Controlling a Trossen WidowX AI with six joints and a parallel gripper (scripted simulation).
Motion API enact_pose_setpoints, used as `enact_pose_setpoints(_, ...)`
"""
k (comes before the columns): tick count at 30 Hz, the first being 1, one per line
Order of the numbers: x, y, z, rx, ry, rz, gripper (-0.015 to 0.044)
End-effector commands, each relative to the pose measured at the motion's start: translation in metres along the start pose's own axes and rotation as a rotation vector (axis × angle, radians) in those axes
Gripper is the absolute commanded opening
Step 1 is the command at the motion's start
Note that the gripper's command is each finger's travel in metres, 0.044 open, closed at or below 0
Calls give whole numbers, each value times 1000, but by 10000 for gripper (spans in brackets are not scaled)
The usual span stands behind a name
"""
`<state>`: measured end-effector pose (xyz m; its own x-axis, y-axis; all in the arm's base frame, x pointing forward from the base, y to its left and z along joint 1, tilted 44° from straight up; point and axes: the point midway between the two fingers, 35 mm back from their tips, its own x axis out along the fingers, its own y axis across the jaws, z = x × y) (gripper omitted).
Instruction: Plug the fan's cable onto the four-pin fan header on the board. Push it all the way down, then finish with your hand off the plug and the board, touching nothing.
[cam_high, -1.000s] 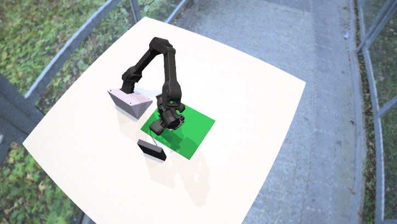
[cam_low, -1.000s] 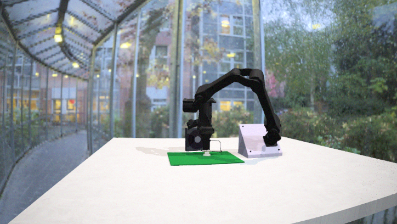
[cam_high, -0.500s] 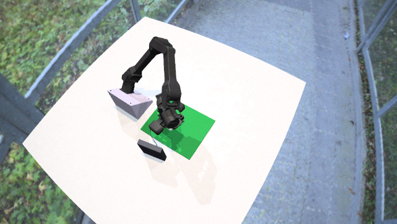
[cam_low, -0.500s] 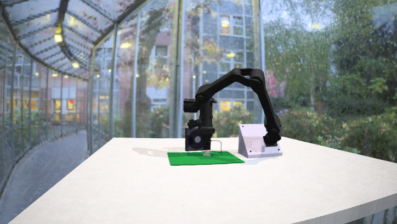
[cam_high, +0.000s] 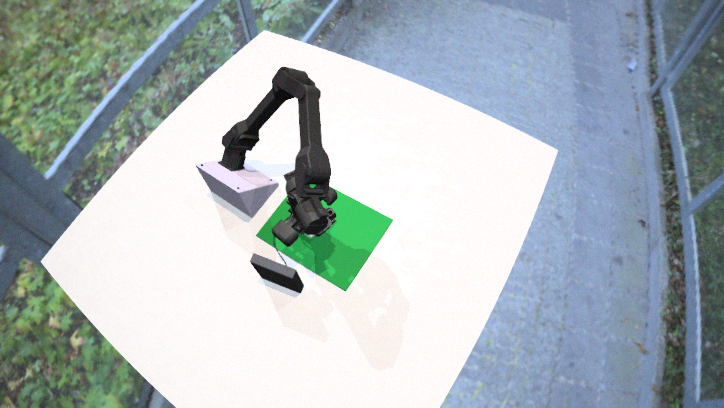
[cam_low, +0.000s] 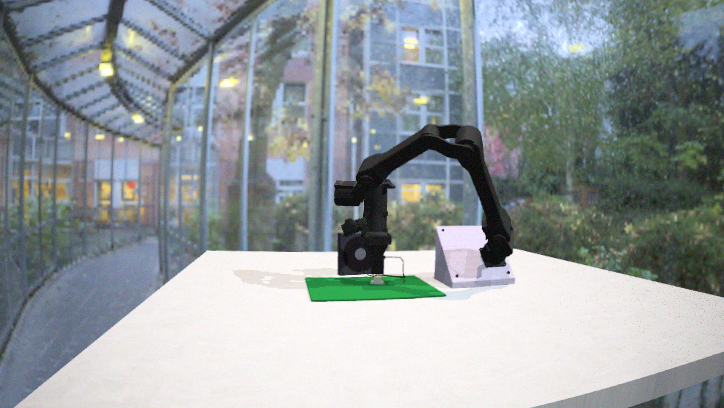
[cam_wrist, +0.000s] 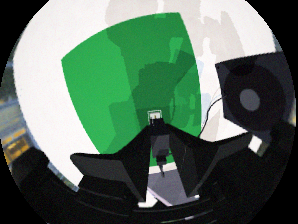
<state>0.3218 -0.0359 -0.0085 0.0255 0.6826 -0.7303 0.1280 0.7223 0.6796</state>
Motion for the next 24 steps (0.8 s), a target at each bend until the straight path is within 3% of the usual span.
enact_pose_setpoints(1,1,0,0,4,-1,5,0)
enact_pose_setpoints(24,5,0,0,5,-1,5,0)
